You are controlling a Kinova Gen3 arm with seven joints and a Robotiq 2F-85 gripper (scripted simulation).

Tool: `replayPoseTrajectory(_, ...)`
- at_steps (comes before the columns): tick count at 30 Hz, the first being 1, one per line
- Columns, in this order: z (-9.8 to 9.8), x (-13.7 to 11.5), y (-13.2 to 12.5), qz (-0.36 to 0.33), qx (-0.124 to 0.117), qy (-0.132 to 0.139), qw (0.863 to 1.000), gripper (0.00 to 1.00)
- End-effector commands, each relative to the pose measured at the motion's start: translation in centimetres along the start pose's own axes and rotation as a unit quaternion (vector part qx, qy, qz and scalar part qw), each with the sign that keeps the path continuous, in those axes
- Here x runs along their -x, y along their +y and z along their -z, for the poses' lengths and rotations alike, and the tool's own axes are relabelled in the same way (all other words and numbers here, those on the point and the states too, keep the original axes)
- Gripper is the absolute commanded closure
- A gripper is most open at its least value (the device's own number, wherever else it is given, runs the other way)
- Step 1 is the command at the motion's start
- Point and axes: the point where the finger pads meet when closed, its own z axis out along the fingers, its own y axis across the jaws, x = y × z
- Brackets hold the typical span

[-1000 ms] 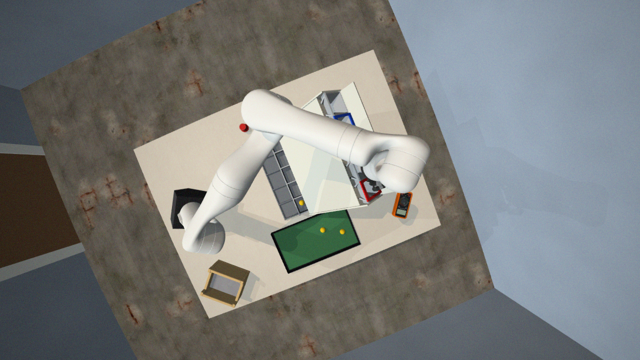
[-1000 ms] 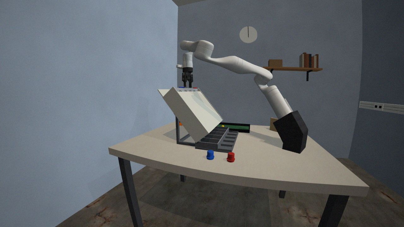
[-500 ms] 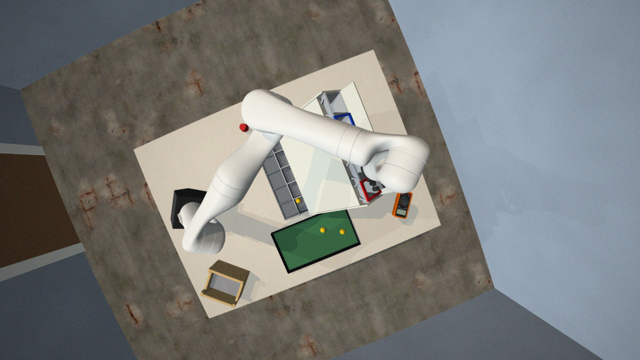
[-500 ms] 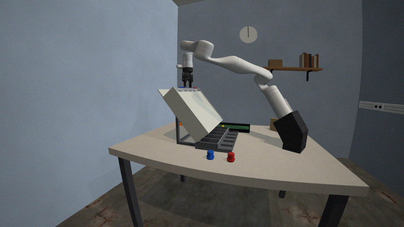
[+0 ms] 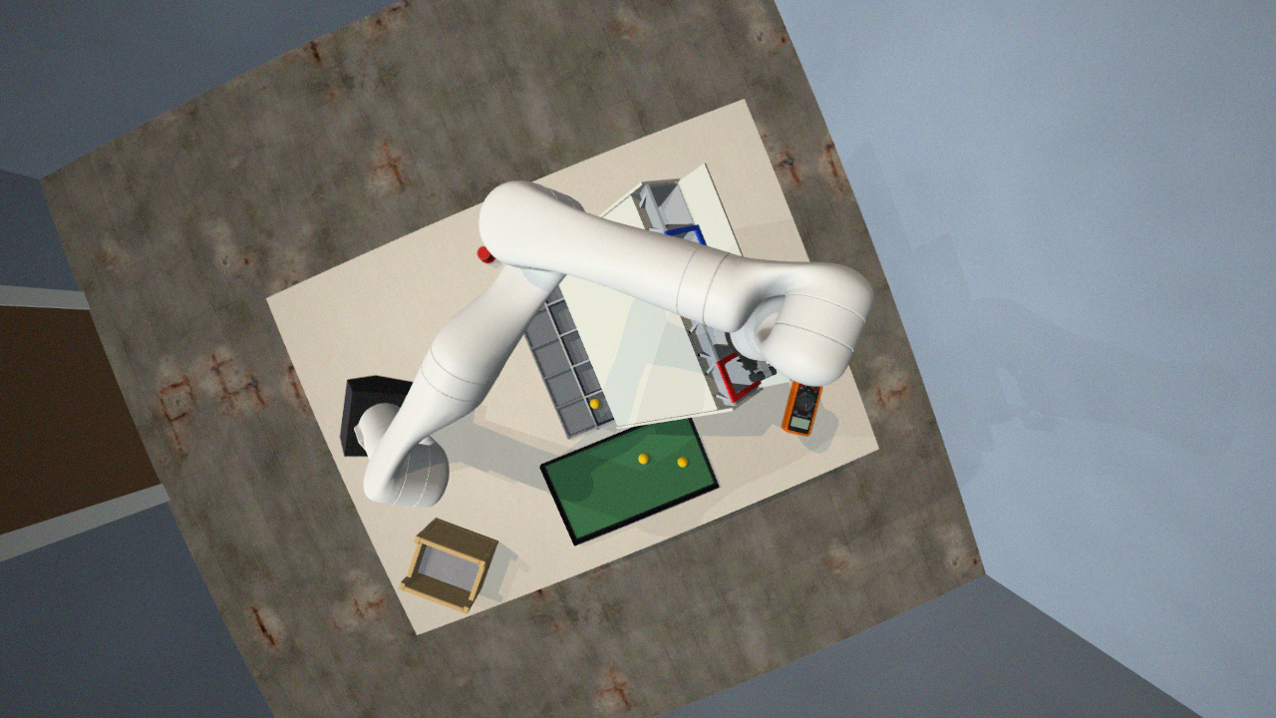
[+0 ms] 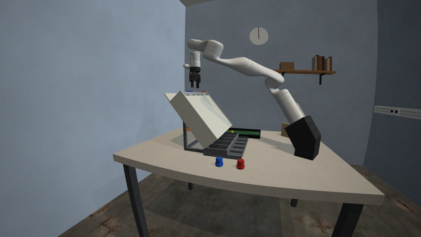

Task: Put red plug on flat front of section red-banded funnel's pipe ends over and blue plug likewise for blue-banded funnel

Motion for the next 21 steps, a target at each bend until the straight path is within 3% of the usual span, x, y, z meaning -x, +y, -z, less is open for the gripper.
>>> replayPoseTrajectory(1, 0.4, 0.2, 0.1, -0.005, -0.002, -0.001, 1.0, 0.0)
replayPoseTrajectory(8, 0.4, 0.2, 0.1, -0.005, -0.002, -0.001, 1.0, 0.0)
replayPoseTrajectory(9, 0.2, 7.0, -0.1, 0.0, -0.001, 0.001, 1.0, 0.0)
replayPoseTrajectory(12, 0.3, 8.0, -0.1, 0.0, -0.001, 0.001, 1.0, 0.0)
replayPoseTrajectory(18, 0.2, 15.0, -0.4, 0.0, -0.001, 0.001, 1.0, 0.0)
replayPoseTrajectory(21, 0.2, 15.0, -0.4, 0.0, -0.001, 0.001, 1.0, 0.0)
